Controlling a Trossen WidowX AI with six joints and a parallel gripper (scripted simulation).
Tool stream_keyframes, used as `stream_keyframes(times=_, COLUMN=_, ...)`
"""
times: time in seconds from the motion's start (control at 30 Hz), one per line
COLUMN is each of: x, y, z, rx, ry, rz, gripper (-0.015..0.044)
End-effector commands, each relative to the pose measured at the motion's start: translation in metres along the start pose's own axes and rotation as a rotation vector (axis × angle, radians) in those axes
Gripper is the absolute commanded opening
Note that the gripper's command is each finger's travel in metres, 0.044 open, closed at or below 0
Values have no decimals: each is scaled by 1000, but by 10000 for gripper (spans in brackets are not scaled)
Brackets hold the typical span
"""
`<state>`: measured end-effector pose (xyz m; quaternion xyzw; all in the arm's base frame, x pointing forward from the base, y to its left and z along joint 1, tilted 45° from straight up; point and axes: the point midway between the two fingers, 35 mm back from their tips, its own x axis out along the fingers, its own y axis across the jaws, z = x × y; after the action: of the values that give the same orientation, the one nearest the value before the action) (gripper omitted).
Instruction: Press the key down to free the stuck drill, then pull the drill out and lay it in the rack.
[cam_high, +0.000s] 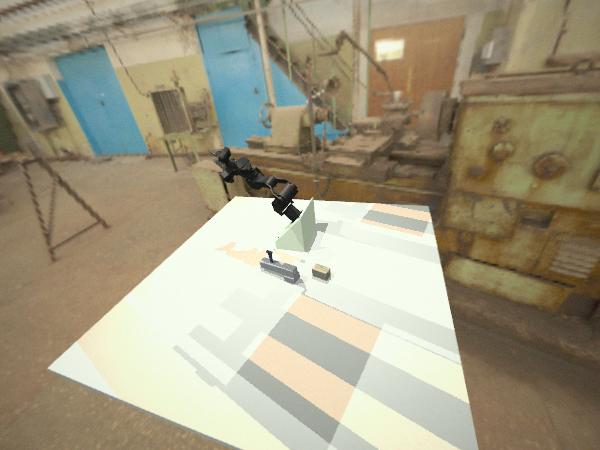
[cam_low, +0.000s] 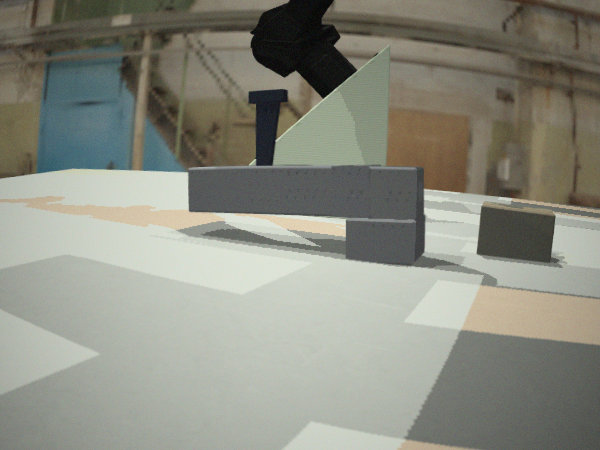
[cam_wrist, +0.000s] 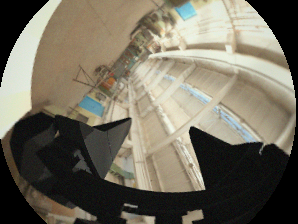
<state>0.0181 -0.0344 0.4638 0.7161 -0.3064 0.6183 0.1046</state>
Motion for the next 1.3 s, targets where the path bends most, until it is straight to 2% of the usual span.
stream_keyframes(times=0.0, x=0, y=0, z=0, rx=0, ry=0, rz=0, gripper=374)
stream_keyframes(times=0.3, x=1, y=5, z=-1, rx=27, ry=4, rz=18, gripper=138)
stream_keyframes(times=0.47, x=8, y=59, z=-4, rx=282, ry=32, rz=201, gripper=6)
stream_keyframes(times=0.67, x=12, y=121, z=18, rx=690, ry=68, rz=437, gripper=0)
stream_keyframes(times=0.93, x=-13, y=194, z=114, rx=1246, ry=104, rz=915, gripper=0)
stream_keyframes(times=1.1, x=-48, y=204, z=189, rx=1451, ry=112, rz=1254, gripper=0)
stream_keyframes(times=1.27, x=-96, y=189, z=255, rx=1513, ry=96, rz=1586, gripper=0)
